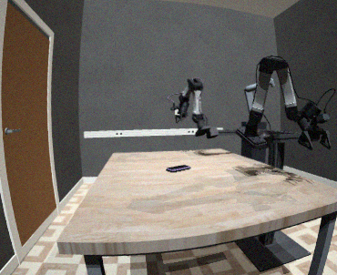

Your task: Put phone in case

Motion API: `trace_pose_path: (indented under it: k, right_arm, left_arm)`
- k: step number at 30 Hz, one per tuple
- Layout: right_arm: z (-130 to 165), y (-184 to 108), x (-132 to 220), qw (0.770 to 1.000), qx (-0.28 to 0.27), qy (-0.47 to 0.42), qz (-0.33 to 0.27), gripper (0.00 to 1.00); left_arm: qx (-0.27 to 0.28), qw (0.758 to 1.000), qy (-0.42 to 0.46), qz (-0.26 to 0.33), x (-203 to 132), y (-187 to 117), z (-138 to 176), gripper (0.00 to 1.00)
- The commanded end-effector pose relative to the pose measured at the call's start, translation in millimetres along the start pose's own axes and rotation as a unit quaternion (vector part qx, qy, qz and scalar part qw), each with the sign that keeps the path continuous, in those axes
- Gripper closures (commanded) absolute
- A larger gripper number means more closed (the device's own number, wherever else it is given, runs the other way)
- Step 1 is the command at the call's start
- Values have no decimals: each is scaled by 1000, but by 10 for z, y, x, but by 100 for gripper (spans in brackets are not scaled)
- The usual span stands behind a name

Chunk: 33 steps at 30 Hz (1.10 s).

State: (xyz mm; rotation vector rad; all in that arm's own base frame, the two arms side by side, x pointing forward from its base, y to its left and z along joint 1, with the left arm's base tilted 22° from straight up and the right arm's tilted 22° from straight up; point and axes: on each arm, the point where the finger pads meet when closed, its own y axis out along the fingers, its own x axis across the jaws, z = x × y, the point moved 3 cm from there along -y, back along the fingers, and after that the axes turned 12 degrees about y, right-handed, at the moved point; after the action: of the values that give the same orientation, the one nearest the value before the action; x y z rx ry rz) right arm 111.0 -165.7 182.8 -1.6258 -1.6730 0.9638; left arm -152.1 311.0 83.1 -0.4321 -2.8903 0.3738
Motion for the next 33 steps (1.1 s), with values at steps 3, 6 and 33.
trace_pose_path:
  k: [3,6,33]
  right_arm:
    - [-16,-28,-10,1000,-2,-3,6,0]
    - [-16,-28,-10,1000,-2,-3,6,0]
    - [-581,586,452,976,-33,-155,-147,0]
  left_arm:
    - [-4,1000,8,-5,38,-14,-38,0]
    - [-4,1000,8,-5,38,-14,-38,0]
    - [104,980,-117,124,-870,1062,-78,100]
